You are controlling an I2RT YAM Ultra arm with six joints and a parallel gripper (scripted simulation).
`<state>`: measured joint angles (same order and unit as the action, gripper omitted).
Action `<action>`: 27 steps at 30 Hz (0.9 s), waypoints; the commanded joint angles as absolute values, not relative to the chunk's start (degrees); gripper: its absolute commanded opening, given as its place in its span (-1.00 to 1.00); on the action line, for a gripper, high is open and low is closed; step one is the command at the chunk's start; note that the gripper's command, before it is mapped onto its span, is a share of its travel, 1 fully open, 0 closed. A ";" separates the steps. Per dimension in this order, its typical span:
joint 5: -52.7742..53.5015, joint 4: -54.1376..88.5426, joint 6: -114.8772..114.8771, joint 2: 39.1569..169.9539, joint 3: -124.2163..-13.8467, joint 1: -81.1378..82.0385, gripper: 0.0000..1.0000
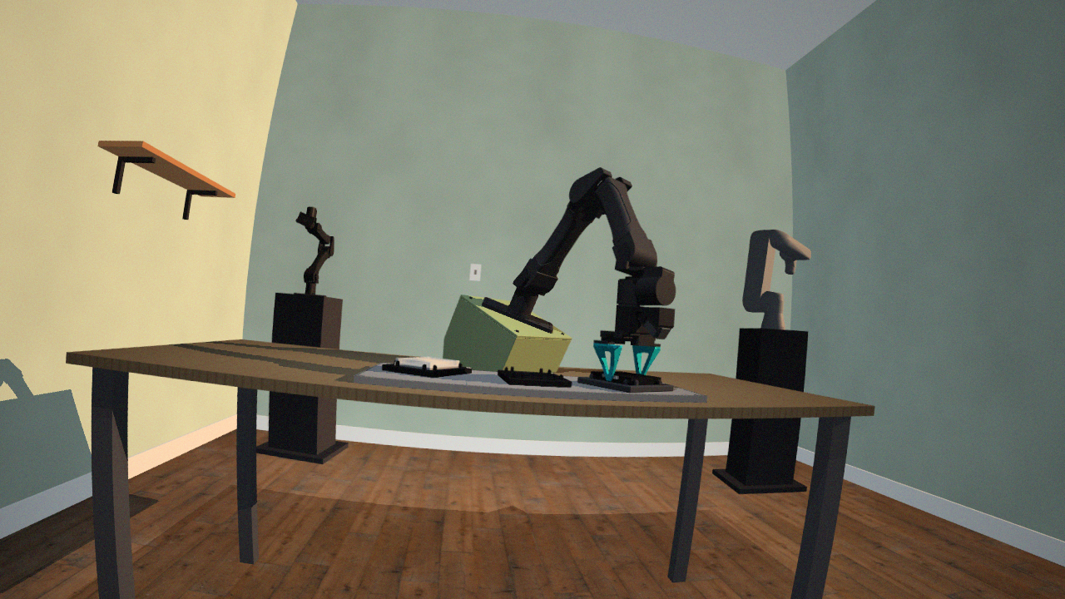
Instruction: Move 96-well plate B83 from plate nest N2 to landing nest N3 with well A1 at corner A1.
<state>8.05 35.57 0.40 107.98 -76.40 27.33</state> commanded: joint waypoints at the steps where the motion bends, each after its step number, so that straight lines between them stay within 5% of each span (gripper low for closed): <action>1: 8.00 35.51 0.42 107.49 -76.60 27.30 -1.00; 27: 8.17 39.05 0.01 104.80 -77.39 26.86 -1.00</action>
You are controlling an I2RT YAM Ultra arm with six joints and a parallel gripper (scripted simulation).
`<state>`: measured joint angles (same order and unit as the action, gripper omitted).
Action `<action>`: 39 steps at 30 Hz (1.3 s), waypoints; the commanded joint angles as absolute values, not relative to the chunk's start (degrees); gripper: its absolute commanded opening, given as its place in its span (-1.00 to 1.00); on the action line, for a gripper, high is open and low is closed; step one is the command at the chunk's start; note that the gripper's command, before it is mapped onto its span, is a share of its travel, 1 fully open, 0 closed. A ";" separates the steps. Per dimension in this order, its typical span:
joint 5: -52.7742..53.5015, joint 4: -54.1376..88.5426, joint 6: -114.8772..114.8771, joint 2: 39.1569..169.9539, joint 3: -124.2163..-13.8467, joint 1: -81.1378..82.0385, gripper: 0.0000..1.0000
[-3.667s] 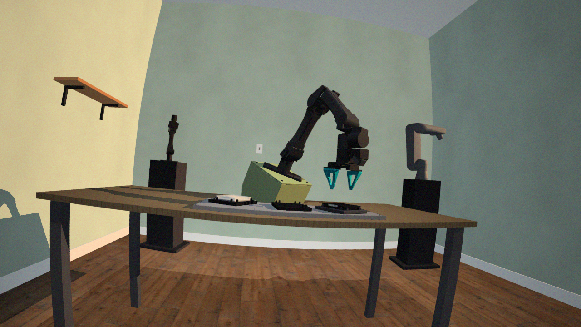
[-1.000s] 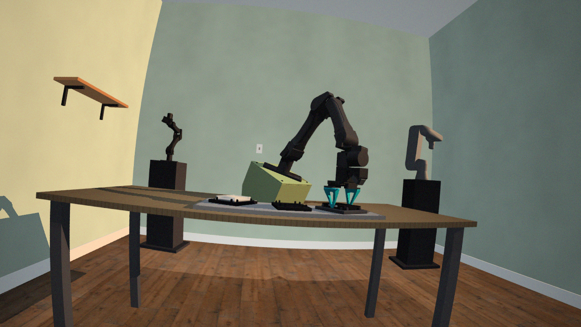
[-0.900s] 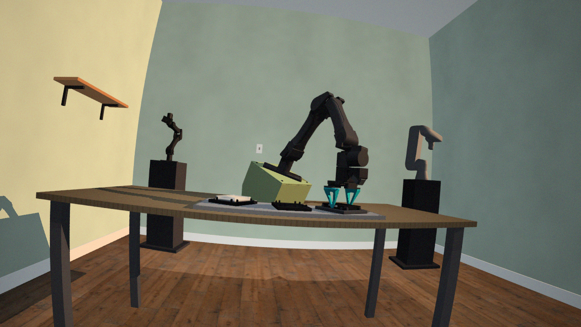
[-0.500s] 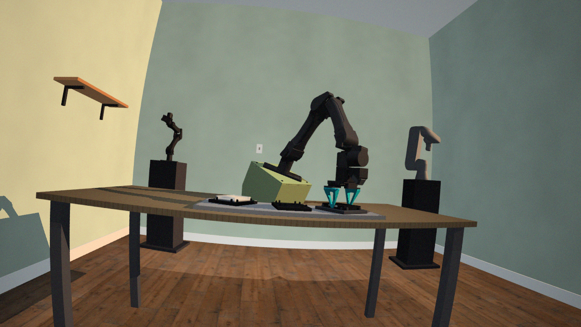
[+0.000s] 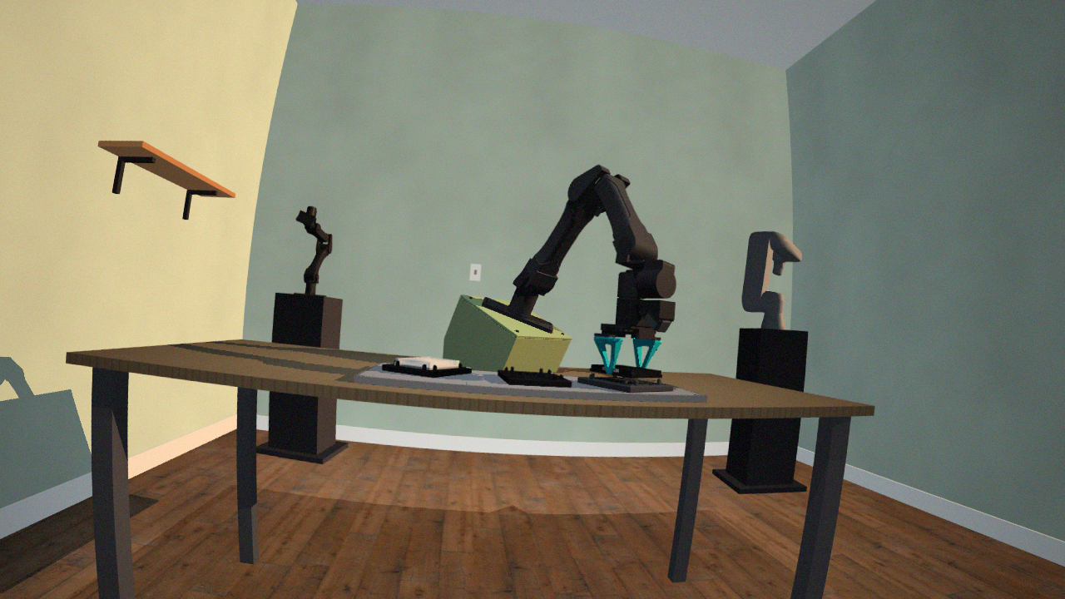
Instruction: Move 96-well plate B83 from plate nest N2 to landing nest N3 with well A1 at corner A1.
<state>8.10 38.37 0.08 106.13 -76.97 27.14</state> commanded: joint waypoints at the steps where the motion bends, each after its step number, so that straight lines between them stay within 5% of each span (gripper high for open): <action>1: 8.19 39.35 -0.03 104.58 -77.48 26.82 -1.00; 39: 8.71 50.07 -1.30 98.27 -81.70 25.46 -1.00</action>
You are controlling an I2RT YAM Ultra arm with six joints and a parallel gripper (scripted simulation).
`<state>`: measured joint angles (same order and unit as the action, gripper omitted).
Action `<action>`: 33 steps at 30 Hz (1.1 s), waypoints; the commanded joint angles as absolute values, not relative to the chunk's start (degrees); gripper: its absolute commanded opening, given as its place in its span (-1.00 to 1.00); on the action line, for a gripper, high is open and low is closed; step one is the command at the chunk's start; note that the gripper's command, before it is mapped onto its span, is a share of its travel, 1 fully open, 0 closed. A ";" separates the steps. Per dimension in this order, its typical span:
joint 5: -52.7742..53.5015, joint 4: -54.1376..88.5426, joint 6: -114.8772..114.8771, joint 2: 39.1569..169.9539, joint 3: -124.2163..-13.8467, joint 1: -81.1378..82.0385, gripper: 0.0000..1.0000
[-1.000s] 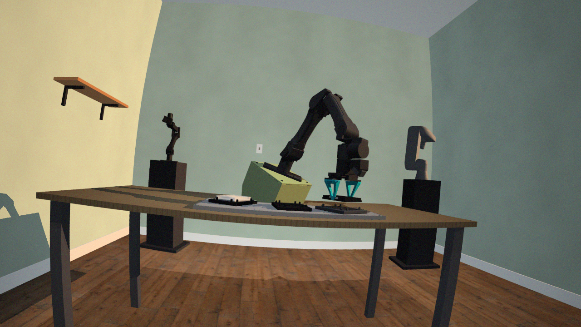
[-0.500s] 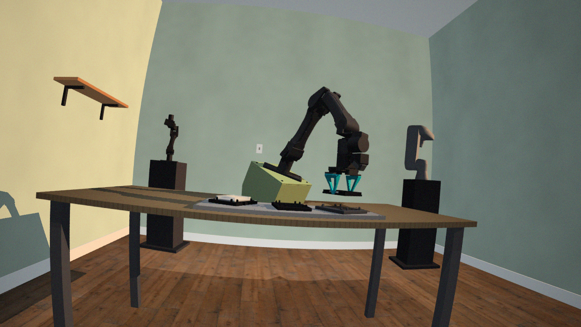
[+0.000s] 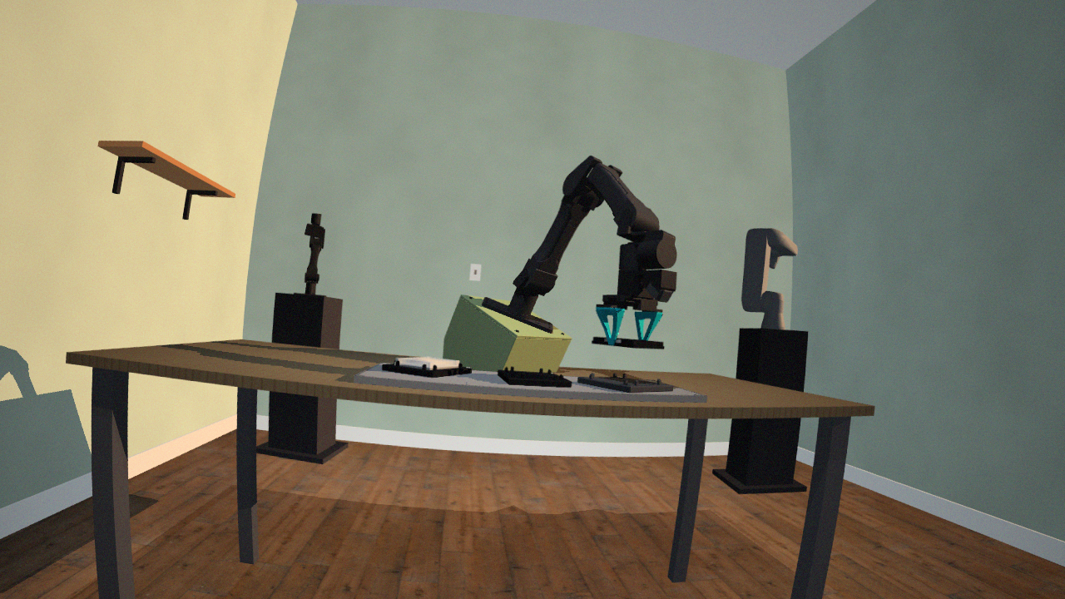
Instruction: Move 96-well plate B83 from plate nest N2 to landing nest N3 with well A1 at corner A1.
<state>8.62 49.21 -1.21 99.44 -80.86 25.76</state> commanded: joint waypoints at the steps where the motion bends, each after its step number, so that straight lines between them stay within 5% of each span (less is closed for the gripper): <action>1: 8.73 50.40 -1.34 98.11 -81.87 25.42 -1.00; 33: 10.43 48.80 11.63 95.84 -77.28 20.92 -1.00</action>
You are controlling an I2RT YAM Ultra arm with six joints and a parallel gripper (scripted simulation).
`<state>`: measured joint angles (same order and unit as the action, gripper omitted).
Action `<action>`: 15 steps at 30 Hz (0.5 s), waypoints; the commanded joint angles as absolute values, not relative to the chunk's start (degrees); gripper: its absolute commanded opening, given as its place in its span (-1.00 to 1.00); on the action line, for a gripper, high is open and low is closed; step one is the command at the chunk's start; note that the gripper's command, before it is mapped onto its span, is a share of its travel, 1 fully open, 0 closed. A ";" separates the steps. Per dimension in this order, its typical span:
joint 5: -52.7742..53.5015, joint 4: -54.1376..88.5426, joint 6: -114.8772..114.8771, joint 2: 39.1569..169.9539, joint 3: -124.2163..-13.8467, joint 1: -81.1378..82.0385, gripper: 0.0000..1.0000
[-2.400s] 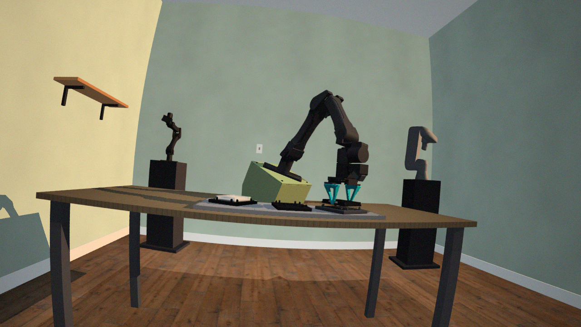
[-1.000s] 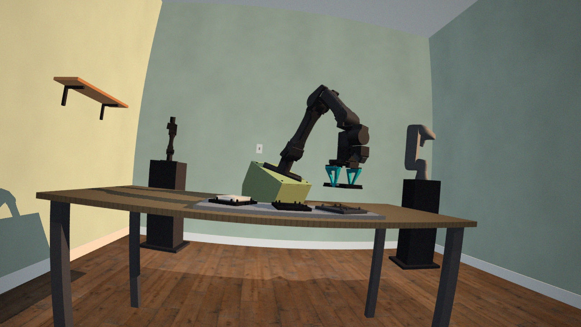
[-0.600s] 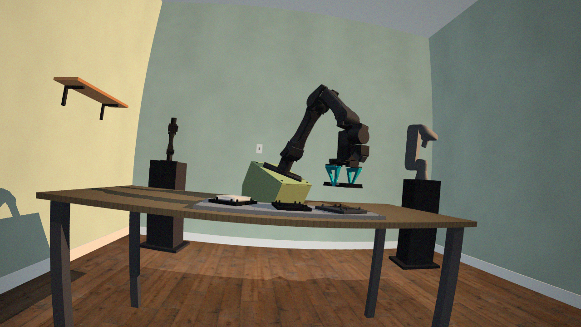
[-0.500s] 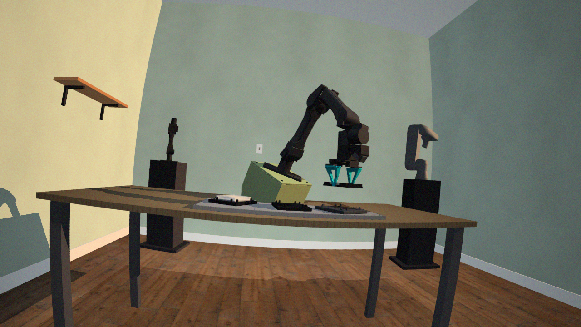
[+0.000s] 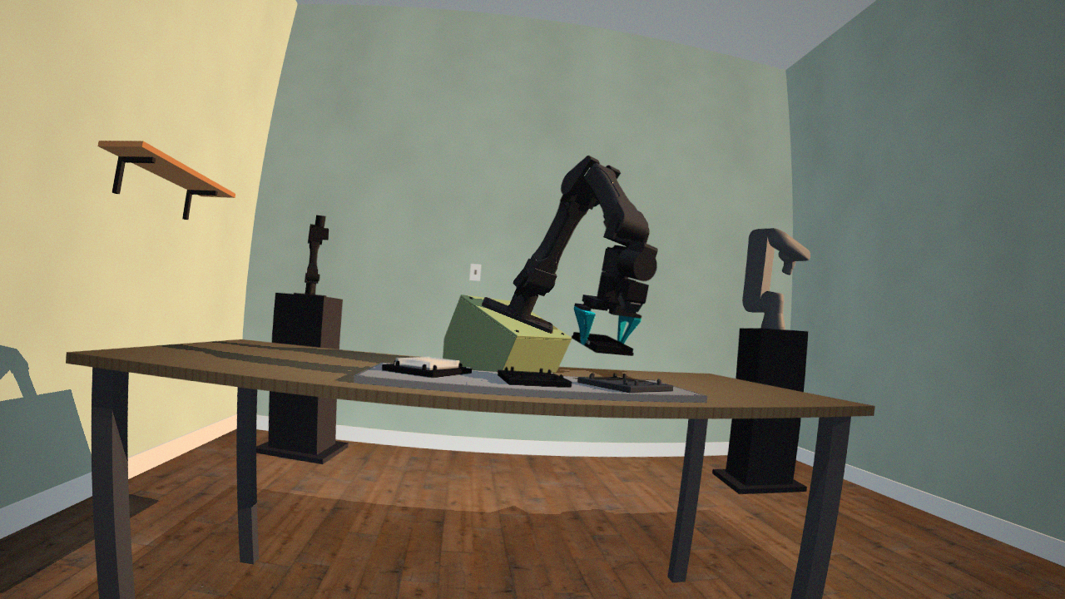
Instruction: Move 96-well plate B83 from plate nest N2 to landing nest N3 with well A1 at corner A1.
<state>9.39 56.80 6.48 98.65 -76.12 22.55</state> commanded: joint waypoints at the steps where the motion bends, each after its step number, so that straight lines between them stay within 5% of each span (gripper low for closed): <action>1: 10.63 48.64 13.06 95.63 -76.81 20.40 -1.00; 15: 12.96 46.91 9.00 93.67 -71.84 13.94 -1.00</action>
<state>12.34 47.66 10.59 94.56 -71.85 15.35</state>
